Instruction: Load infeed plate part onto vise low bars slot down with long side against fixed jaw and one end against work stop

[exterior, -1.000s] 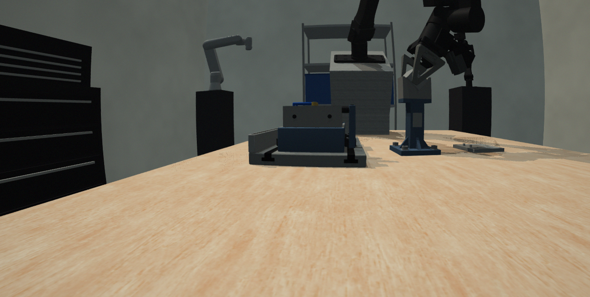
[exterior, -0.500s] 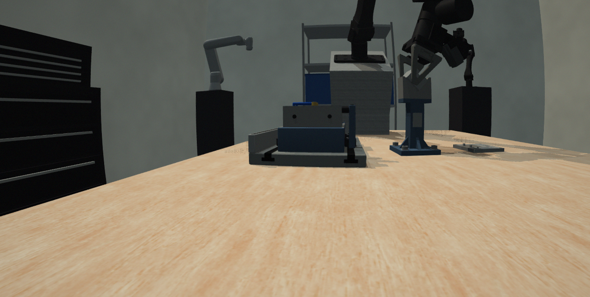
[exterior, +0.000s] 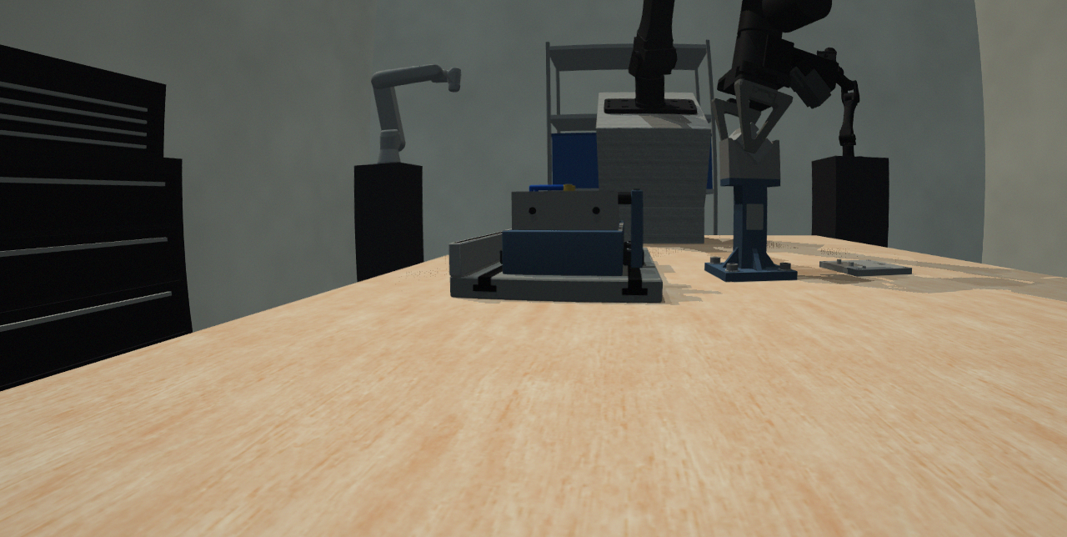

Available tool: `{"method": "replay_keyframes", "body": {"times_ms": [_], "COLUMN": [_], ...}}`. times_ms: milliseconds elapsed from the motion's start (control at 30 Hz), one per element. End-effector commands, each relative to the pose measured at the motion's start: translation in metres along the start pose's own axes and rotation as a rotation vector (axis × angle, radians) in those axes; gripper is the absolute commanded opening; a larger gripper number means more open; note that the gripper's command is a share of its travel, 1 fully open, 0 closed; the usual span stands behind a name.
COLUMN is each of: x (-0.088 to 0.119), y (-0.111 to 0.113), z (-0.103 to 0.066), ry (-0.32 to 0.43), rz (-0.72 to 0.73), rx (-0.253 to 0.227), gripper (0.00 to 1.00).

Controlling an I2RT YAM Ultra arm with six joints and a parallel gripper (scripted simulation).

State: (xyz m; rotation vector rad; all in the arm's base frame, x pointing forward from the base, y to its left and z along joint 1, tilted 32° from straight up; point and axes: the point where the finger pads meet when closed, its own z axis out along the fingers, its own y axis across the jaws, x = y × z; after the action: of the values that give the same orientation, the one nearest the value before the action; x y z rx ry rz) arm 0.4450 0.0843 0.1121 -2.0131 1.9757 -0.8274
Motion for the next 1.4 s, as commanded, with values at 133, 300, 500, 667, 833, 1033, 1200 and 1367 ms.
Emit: {"method": "replay_keyframes", "body": {"times_ms": [133, 300, 500, 667, 833, 1033, 1200, 1367], "x": [-0.001, 0.000, 0.000, 0.000, 0.000, 0.000, 0.001, 0.001], "y": [-0.010, -0.010, -0.008, -0.010, -0.008, -0.011, -0.015, -0.014], "z": [-0.012, -0.012, -0.011, -0.012, -0.011, -0.013, -0.015, -0.015], "ry": [-0.125, -0.185, -0.232, -0.292, -0.350, -0.396, -0.453, -0.508], "rz": [0.004, 0.003, 0.000, 0.000, -0.002, -0.002, -0.003, -0.006], "rx": [0.041, 0.043, 0.038, 0.044, 0.040, 0.049, 0.058, 0.053], "gripper": [0.81, 0.81, 0.81, 0.81, 0.81, 0.81, 0.81, 0.81]}}
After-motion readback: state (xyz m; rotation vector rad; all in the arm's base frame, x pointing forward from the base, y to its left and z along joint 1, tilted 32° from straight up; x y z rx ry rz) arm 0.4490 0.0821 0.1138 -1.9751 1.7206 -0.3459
